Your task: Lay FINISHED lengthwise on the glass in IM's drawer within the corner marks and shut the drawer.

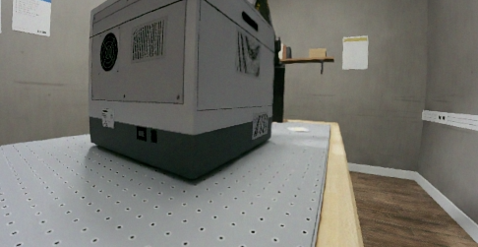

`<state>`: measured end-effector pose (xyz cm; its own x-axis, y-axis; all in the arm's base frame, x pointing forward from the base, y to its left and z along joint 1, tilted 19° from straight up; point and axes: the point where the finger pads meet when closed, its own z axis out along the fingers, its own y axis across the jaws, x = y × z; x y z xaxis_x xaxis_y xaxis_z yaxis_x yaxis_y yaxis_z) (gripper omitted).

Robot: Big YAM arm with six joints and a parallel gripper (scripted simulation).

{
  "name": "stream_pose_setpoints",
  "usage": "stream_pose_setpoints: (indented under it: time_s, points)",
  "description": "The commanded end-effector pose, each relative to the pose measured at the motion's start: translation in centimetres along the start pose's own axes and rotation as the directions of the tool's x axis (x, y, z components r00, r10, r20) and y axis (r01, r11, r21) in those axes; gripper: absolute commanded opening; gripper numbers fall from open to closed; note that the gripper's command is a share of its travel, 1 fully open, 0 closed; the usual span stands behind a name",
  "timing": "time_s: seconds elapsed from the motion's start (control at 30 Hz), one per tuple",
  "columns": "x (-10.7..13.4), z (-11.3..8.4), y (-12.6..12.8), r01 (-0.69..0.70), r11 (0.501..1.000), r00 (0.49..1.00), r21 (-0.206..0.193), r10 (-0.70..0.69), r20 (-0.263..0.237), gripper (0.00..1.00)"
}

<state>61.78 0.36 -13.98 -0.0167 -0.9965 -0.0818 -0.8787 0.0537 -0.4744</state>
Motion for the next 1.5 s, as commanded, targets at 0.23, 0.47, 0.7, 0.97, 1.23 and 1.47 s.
stream_pose_setpoints:
  time_s: [0.23,0.47,0.7,0.97,1.23,1.47]
  points:
    - [-0.1,-0.3,-1.0,0.001,1.000,1.000,0.019,-0.001,0.000,0.07]
    - [-0.1,-0.3,-1.0,0.001,1.000,1.000,0.019,-0.001,0.000,0.07]
    - [-0.1,-0.3,-1.0,0.001,1.000,1.000,0.019,-0.001,0.000,0.07]
    - [-0.6,-0.2,-0.9,0.012,1.000,1.000,-0.028,-0.012,0.004,0.07]
    - [-0.6,-1.3,-0.3,0.012,1.000,1.000,-0.009,-0.012,0.005,0.07]
    - [-0.6,-1.4,0.7,0.012,1.000,1.000,-0.009,-0.012,0.005,0.07]
